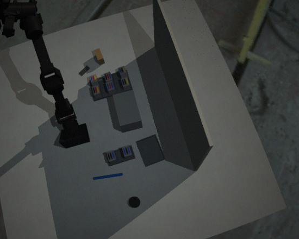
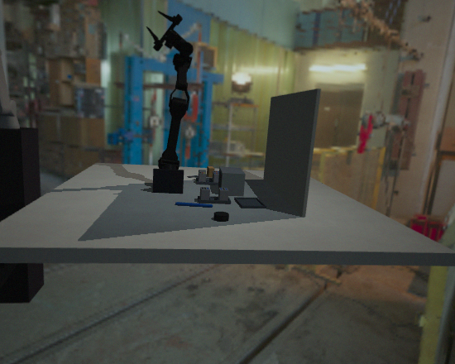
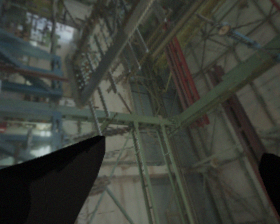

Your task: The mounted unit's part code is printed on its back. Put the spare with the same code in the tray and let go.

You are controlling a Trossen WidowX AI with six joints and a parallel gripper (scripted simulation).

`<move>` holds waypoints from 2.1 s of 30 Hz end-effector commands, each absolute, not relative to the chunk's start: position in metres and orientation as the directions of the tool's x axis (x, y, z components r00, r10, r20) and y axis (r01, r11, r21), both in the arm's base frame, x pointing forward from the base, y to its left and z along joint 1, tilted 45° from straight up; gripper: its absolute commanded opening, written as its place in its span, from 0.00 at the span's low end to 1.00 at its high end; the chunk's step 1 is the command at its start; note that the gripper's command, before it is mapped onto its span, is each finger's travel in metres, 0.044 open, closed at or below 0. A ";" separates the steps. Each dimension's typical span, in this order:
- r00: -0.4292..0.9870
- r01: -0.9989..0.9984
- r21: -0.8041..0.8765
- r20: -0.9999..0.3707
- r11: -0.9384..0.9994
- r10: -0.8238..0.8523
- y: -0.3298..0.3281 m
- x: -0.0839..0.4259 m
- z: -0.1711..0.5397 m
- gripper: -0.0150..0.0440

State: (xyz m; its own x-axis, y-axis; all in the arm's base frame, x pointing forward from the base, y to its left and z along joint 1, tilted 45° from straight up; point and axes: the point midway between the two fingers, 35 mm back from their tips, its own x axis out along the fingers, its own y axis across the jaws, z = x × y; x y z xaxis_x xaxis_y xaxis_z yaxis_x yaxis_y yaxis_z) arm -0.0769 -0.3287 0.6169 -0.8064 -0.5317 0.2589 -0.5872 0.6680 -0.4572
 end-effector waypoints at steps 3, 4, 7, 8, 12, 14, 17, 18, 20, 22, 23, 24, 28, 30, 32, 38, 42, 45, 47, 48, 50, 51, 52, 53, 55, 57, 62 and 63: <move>-0.806 -0.587 -0.457 0.259 0.668 -0.532 -0.329 -0.077 0.617 1.00; -0.806 -0.587 -0.457 0.259 0.668 -0.532 -0.329 -0.077 0.617 1.00; -0.807 -0.586 -0.459 0.260 0.667 -0.530 -0.328 -0.077 0.618 1.00; -0.809 -0.584 -0.466 0.265 0.664 -0.525 -0.325 -0.079 0.619 1.00; -0.826 -0.561 -0.534 0.315 0.632 -0.467 -0.296 -0.096 0.639 1.00; -0.837 -0.546 -0.581 0.351 0.604 -0.419 -0.272 -0.107 0.653 1.00; -0.849 -0.528 -0.643 0.404 0.554 -0.340 -0.234 -0.121 0.672 1.00; -0.852 -0.523 -0.662 0.421 0.537 -0.312 -0.221 -0.125 0.678 1.00; -0.855 -0.516 -0.696 0.453 0.499 -0.253 -0.193 -0.131 0.689 1.00; -0.854 -0.513 -0.725 0.483 0.460 -0.191 -0.165 -0.135 0.699 1.00; -0.853 -0.512 -0.737 0.497 0.440 -0.159 -0.150 -0.137 0.703 1.00; -0.850 -0.512 -0.749 0.511 0.420 -0.126 -0.136 -0.138 0.707 1.00; -0.830 -0.522 -0.783 0.558 0.338 0.011 -0.075 -0.137 0.721 1.00; -0.813 -0.532 -0.793 0.576 0.298 0.083 -0.045 -0.133 0.725 1.00; -0.791 -0.545 -0.797 0.591 0.259 0.156 -0.014 -0.128 0.728 1.00; -0.698 -0.603 -0.783 0.611 0.153 0.373 0.077 -0.098 0.728 1.00; -0.614 -0.653 -0.751 0.601 0.098 0.512 0.133 -0.069 0.720 1.00; -0.544 -0.688 -0.722 0.579 0.072 0.607 0.169 -0.044 0.711 1.00; -0.492 -0.713 -0.699 0.559 0.059 0.668 0.191 -0.025 0.703 1.00; -0.461 -0.727 -0.684 0.545 0.054 0.700 0.203 -0.014 0.698 1.00; -0.397 -0.756 -0.652 0.515 0.047 0.759 0.225 0.010 0.687 1.00; -0.364 -0.771 -0.635 0.498 0.045 0.787 0.236 0.022 0.681 1.00; -0.330 -0.786 -0.617 0.480 0.045 0.813 0.245 0.035 0.674 1.00; -0.296 -0.800 -0.598 0.461 0.046 0.837 0.254 0.048 0.667 1.00; -0.226 -0.829 -0.557 0.418 0.052 0.880 0.270 0.075 0.652 1.00; -0.152 -0.857 -0.511 0.372 0.065 0.916 0.283 0.104 0.636 1.00; 0.041 -0.919 -0.372 0.238 0.130 0.970 0.300 0.179 0.588 1.00; 0.078 -0.928 -0.342 0.209 0.148 0.975 0.301 0.194 0.578 1.00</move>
State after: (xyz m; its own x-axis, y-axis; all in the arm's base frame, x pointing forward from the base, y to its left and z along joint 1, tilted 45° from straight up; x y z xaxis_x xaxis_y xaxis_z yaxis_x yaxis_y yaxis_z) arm 0.1539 0.2957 0.6050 -0.0232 0.9586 0.2838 -0.9023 0.1021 -0.4188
